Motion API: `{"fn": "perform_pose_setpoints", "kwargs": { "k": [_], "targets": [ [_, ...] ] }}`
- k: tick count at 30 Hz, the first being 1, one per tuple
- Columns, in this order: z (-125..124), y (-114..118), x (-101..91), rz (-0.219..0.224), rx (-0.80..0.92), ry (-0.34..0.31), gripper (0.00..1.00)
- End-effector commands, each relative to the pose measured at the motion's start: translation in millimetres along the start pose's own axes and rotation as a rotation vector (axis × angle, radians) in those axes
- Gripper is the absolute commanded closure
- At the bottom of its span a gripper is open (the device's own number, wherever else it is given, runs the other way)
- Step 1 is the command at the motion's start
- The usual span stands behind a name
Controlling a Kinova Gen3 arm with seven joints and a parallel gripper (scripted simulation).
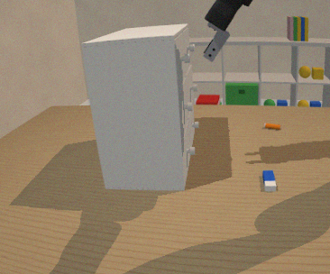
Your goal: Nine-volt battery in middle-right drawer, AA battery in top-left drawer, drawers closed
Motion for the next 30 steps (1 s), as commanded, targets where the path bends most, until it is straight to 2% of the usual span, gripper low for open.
{"fn": "perform_pose_setpoints", "kwargs": {
  "k": [1, 30],
  "targets": [
    [2.3, 3.2, 4.3, 0.020, 0.003, -0.001, 0.33],
    [5.2, 3.3, 8.0, 0.020, 0.003, -0.001, 0.33]
  ]
}}
Point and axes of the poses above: the point where the finger pads meet when closed, its own x axis out along the fingers, its own y axis across the jaws, z = x × y, the point moved 5 cm from there along -x, back along the fingers, and after that the axes turned 1 degree about x, right-handed, at the moved point
